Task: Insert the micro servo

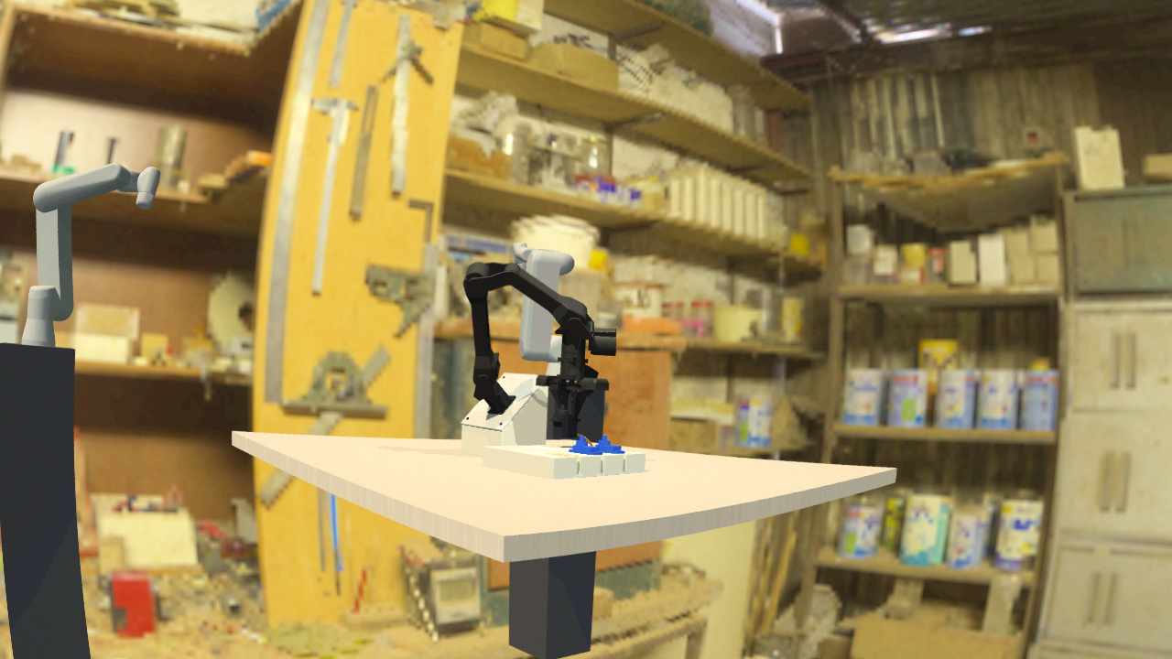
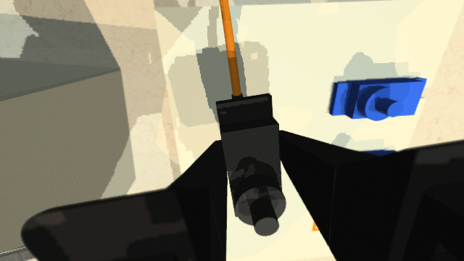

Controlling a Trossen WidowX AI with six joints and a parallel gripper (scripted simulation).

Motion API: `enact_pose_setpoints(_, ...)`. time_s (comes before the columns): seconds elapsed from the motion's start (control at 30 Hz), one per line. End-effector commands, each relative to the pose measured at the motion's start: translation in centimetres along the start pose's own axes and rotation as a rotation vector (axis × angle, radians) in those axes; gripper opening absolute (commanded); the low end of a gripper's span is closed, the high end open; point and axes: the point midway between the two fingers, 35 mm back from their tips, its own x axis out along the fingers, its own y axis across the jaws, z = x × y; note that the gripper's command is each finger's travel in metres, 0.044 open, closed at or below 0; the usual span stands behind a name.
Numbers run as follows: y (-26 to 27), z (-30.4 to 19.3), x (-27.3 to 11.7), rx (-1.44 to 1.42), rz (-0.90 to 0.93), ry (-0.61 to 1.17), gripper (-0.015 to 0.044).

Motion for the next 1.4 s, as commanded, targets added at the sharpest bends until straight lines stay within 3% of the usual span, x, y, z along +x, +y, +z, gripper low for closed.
enact_pose_setpoints(0.0, 0.1, -0.1, -0.4, 0.005, -0.006, -0.004, 0.0)
enact_pose_setpoints(0.67, -3.3, -0.3, -0.4, 0.006, -0.007, -0.004, 0.0)
enact_pose_setpoints(1.37, -2.3, -11.1, -0.4, 0.005, -0.005, 0.0, 0.0)
